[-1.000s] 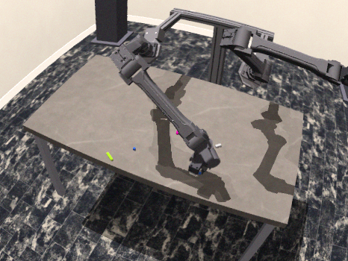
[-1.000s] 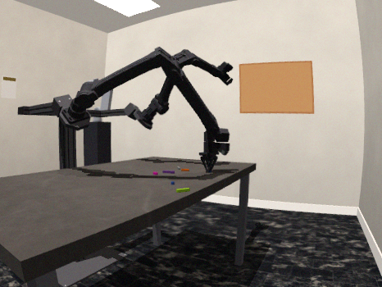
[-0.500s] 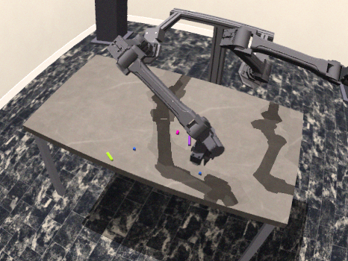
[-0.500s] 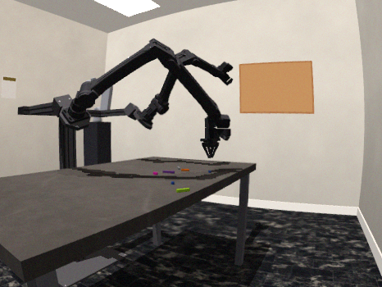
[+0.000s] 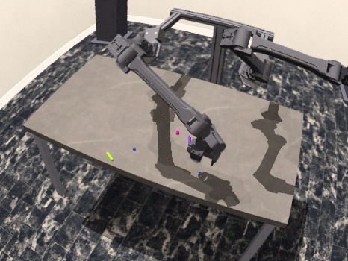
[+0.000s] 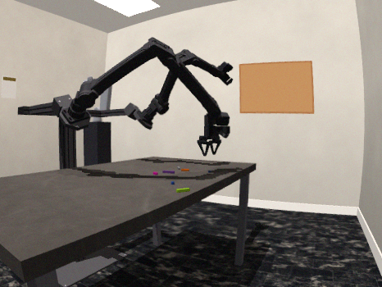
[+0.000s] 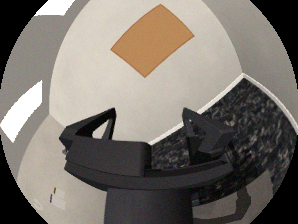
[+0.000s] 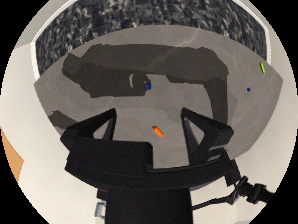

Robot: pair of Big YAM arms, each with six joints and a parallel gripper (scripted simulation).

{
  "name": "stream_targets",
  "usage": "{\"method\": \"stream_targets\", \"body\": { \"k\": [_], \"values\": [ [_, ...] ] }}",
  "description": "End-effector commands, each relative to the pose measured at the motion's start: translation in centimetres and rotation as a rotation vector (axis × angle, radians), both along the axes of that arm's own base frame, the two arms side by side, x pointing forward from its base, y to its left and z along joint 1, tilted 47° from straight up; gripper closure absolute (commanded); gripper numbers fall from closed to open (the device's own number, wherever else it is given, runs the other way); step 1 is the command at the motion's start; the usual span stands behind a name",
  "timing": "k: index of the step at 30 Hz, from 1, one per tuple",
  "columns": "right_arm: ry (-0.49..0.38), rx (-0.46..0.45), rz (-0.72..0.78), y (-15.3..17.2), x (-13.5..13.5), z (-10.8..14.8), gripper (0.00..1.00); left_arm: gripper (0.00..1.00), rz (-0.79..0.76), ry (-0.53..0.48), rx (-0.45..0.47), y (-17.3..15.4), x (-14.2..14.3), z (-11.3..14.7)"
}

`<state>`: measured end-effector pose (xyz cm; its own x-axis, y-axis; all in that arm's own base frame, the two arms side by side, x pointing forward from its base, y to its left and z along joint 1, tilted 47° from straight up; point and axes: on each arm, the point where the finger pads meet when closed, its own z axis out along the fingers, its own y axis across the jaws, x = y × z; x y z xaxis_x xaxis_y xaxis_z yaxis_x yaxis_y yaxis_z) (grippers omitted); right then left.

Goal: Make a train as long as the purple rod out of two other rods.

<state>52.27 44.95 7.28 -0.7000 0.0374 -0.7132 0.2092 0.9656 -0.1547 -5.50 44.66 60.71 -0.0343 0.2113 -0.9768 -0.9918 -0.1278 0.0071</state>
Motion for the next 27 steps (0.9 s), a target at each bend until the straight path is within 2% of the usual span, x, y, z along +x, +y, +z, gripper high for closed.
{"method": "stream_targets", "body": {
  "k": [1, 17, 19, 22, 27],
  "values": [
    [-0.01, 0.014, 0.006, 1.0, -0.8, 0.4, 0.0, 0.0, 0.003, -0.004, 0.024, -0.8, -0.3, 0.7],
    [-0.01, 0.014, -0.003, 0.5, -0.4, 0.4, 0.0, 0.0, 0.003, -0.004, 0.024, -0.8, -0.3, 0.7],
    [-0.02, 0.017, 0.001, -0.3, 0.3, 1.7, 0.0, 0.0, 0.003, -0.004, 0.024, -0.8, -0.3, 0.7],
    [-0.011, 0.001, 0.012, -1.8, 0.8, 2.1, 0.0, 0.0, 0.003, -0.004, 0.024, -0.8, -0.3, 0.7],
    [0.021, -0.091, 0.102, -6.6, 1.0, 3.7, 0.0, 0.0, 0.003, -0.004, 0.024, -0.8, -0.3, 0.7]
  ]
}}
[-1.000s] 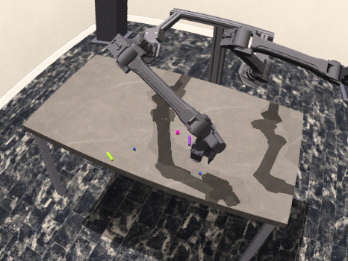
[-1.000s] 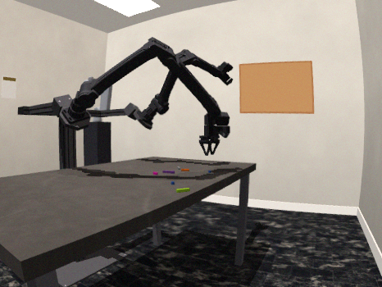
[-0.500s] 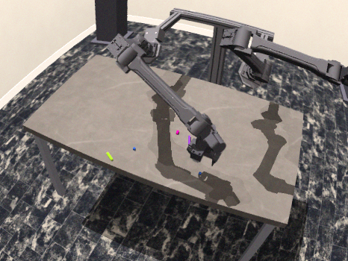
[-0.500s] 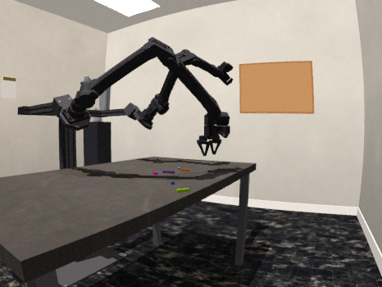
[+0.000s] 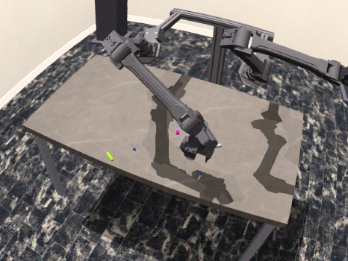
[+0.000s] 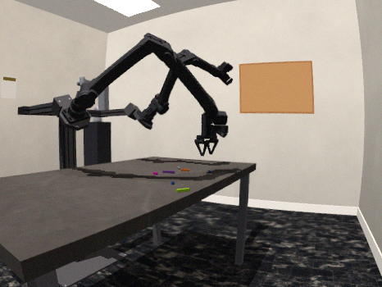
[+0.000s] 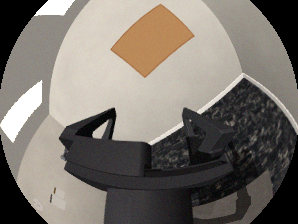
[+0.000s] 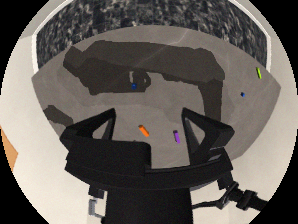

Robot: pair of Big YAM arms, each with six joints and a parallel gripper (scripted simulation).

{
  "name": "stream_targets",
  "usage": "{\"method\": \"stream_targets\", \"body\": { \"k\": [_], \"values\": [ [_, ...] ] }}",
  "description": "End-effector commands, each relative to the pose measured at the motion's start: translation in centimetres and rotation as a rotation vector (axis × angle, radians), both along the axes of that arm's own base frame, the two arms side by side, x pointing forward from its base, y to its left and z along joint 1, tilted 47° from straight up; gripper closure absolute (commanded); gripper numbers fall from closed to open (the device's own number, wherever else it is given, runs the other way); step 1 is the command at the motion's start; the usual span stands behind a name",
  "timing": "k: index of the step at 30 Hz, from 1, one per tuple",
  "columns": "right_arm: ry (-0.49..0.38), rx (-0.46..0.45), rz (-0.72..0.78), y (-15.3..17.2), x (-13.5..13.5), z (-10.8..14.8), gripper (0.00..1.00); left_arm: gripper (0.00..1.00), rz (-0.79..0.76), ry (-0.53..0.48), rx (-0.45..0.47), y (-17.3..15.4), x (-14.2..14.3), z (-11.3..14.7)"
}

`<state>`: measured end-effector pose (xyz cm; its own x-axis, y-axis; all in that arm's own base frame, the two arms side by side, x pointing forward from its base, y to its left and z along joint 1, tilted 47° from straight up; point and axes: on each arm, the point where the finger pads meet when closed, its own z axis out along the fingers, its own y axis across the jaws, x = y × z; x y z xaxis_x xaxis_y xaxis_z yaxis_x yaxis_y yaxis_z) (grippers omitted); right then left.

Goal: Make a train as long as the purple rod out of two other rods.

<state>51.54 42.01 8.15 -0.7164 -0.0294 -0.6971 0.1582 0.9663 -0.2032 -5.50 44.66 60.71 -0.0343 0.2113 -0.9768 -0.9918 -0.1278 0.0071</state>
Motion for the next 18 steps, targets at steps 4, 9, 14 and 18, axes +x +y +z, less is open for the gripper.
{"method": "stream_targets", "body": {
  "k": [4, 9, 14, 18],
  "values": [
    [0.019, -0.105, 0.113, -6.8, 1.7, 3.9, 0.0, 0.0, 0.003, -0.004, 0.024, -0.8, -0.3, 0.7],
    [0.051, -0.199, 0.204, -11.8, 1.9, 5.6, 0.0, 0.0, 0.003, -0.004, 0.024, -0.8, -0.3, 0.7],
    [0.075, -0.268, 0.271, -15.4, 2.0, 6.8, 0.0, 0.0, 0.003, -0.004, 0.024, -0.8, -0.3, 0.7],
    [0.097, -0.329, 0.329, -18.5, 2.1, 8.0, 0.0, 0.0, 0.003, -0.004, 0.024, -0.8, -0.3, 0.7]
  ]
}}
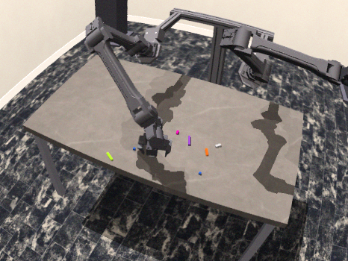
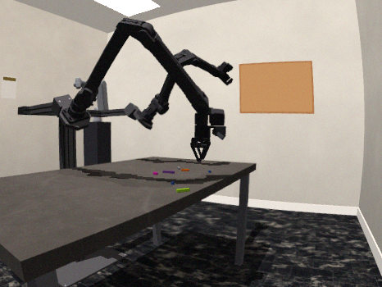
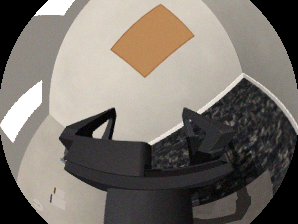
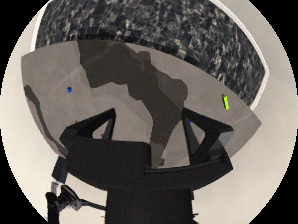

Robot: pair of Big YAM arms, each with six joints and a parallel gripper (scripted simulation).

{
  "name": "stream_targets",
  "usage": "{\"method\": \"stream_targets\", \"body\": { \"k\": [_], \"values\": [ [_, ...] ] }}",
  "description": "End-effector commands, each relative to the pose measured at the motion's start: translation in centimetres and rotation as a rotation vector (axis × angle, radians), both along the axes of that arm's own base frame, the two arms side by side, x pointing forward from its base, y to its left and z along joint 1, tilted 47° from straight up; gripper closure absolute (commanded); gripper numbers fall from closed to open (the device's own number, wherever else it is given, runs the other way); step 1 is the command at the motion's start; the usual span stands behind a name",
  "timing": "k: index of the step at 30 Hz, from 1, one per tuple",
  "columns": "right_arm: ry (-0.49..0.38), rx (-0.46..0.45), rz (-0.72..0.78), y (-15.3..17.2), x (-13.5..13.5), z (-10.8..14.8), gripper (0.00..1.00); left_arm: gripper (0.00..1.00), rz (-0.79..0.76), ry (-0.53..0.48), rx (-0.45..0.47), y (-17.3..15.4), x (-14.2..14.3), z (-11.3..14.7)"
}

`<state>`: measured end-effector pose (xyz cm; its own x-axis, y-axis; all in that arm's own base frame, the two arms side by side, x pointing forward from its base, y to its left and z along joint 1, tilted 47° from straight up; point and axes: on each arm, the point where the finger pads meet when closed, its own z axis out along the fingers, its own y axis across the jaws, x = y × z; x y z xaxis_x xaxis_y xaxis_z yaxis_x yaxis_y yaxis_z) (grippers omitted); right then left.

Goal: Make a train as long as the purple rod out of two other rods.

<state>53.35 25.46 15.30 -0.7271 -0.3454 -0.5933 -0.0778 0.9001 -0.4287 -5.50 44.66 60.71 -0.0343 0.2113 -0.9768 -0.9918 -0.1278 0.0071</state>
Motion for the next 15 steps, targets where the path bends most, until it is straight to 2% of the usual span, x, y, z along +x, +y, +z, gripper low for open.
{"method": "stream_targets", "body": {
  "k": [1, 4, 6, 15],
  "values": [
    [0.024, -0.107, 0.124, -2.9, 0.3, 1.1, 0.0, 0.0, 0.003, -0.004, 0.024, -0.8, -0.3, 0.7],
    [0.03, -0.125, 0.141, -3.8, 0.3, 1.4, 0.0, 0.0, 0.003, -0.004, 0.024, -0.8, -0.3, 0.7],
    [0.05, -0.183, 0.196, -6.7, 0.4, 2.5, 0.0, 0.0, 0.003, -0.004, 0.024, -0.8, -0.3, 0.7],
    [0.099, -0.324, 0.329, -14.0, 0.6, 5.1, 0.0, 0.0, 0.003, -0.004, 0.024, -0.8, -0.3, 0.7]
  ]
}}
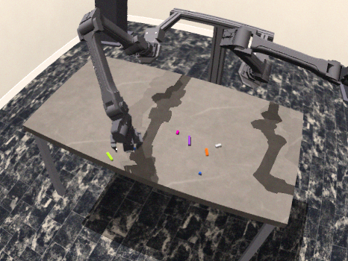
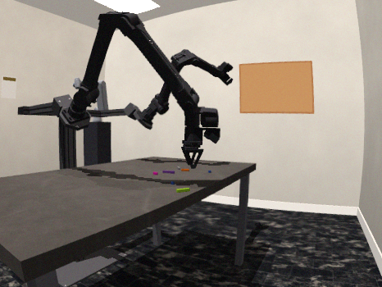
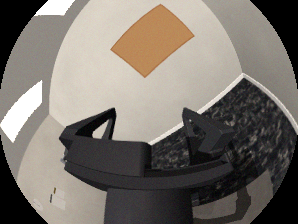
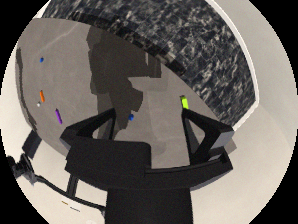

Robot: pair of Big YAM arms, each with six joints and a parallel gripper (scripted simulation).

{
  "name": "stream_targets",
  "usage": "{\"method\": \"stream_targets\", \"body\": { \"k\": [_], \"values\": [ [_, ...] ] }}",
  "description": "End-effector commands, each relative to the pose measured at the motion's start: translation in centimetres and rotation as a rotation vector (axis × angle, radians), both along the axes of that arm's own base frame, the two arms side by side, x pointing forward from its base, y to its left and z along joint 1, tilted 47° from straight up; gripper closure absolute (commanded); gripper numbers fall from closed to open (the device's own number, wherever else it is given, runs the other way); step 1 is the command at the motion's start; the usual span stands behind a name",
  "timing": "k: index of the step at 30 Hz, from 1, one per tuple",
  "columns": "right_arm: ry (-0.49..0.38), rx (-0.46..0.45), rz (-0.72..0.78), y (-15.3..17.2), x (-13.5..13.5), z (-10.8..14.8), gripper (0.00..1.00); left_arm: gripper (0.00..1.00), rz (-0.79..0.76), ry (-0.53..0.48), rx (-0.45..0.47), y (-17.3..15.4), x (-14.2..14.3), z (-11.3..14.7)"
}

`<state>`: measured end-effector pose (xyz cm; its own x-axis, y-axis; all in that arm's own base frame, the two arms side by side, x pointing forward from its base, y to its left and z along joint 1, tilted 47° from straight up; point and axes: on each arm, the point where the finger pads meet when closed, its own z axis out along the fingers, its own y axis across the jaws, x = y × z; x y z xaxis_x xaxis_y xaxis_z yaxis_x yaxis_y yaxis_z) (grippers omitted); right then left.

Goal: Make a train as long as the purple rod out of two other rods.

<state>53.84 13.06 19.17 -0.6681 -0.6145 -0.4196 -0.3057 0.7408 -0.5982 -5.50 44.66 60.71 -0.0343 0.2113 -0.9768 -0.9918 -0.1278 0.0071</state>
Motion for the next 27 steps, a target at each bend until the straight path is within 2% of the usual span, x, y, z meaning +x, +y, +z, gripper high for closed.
{"method": "stream_targets", "body": {
  "k": [1, 4, 6, 7, 8, 12, 14, 16, 17, 18, 23, 24, 27],
  "values": [
    [0.016, -0.107, 0.127, -2.2, 0.2, 1.4, 0.0, 0.0, 0.003, -0.004, 0.024, -0.8, -0.3, 0.7],
    [0.03, -0.149, 0.167, -4.4, 0.2, 2.2, 0.0, 0.0, 0.003, -0.004, 0.024, -0.8, -0.3, 0.7],
    [0.03, -0.149, 0.167, -4.4, 0.2, 2.2, 0.0, 0.0, 0.003, -0.004, 0.024, -0.8, -0.3, 0.7],
    [0.056, -0.175, 0.189, -5.5, 0.4, 1.7, 0.0, 0.0, 0.003, -0.004, 0.024, -0.8, -0.3, 0.7],
    [0.045, -0.192, 0.206, -6.5, 0.3, 3.0, 0.0, 0.0, 0.003, -0.004, 0.024, -0.8, -0.3, 0.7],
    [0.063, -0.242, 0.254, -9.1, 0.4, 4.0, 0.0, 0.0, 0.003, -0.004, 0.024, -0.8, -0.3, 0.7],
    [0.066, -0.252, 0.262, -9.6, 0.4, 4.1, 0.0, 0.0, 0.003, -0.004, 0.024, -0.8, -0.3, 0.7],
    [0.105, -0.257, 0.275, -9.3, 0.7, 2.2, 0.0, 0.0, 0.003, -0.004, 0.024, -0.8, -0.3, 0.7],
    [0.104, -0.259, 0.299, -8.0, 0.6, 2.1, 0.0, 0.0, 0.003, -0.004, 0.024, -0.8, -0.3, 0.7],
    [0.117, -0.26, 0.301, -8.1, 0.4, 1.9, 0.77, 0.0, 0.003, -0.004, 0.024, -0.8, -0.3, 0.7],
    [0.103, -0.26, 0.298, -8.1, 0.6, 2.7, 0.77, 0.0, 0.003, -0.004, 0.024, -0.8, -0.3, 0.7],
    [0.099, -0.258, 0.268, -9.7, 0.7, 3.1, 0.77, 0.0, 0.003, -0.004, 0.024, -0.8, -0.3, 0.7],
    [0.099, -0.259, 0.267, -9.7, 0.7, 3.1, 0.77, 0.0, 0.003, -0.004, 0.024, -0.8, -0.3, 0.7]
  ]
}}
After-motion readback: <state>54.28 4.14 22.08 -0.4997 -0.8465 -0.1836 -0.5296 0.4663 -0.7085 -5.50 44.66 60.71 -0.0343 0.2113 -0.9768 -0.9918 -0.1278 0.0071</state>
